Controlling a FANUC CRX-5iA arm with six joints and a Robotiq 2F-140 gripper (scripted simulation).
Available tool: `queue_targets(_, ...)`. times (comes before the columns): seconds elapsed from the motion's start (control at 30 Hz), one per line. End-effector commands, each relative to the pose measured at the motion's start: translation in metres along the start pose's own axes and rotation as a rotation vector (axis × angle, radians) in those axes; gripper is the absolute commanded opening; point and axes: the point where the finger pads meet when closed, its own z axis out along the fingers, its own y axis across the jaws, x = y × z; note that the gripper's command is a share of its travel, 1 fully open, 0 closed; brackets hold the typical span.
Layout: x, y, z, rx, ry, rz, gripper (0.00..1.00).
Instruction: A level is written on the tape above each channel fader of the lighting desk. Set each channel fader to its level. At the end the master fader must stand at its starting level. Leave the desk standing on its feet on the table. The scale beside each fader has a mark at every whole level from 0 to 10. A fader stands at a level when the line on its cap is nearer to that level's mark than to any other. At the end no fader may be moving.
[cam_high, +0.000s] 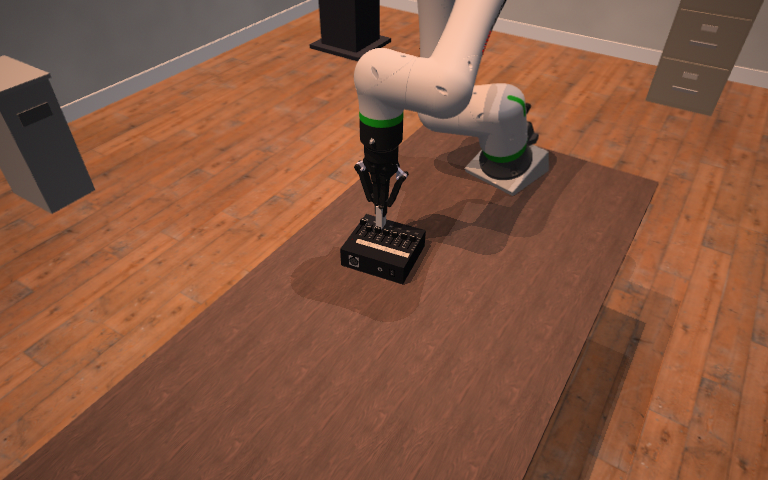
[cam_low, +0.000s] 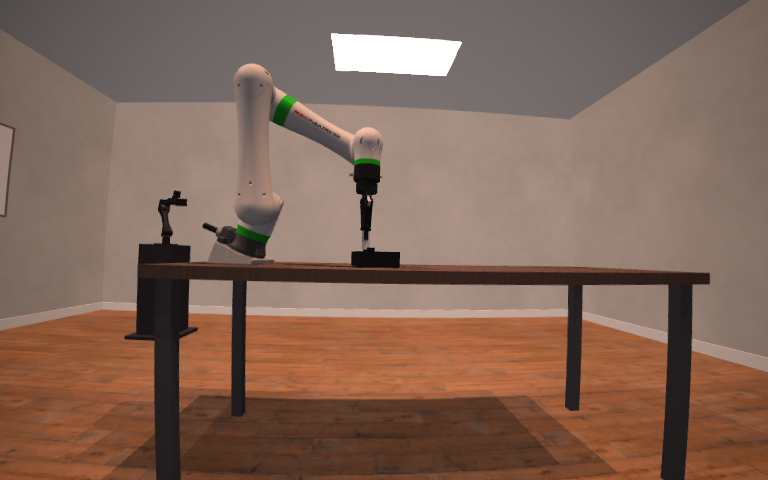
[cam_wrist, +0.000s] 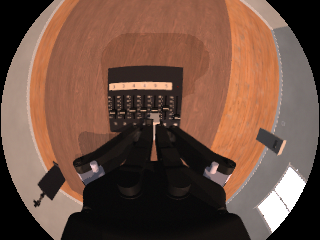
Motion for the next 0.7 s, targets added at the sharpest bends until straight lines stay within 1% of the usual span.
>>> queue_targets(0.0,0.001,0.0,0.0,0.0,0.0,0.0,0.0)
queue_targets(0.67,0.012,0.0,0.0,0.0,0.0,0.0,0.0)
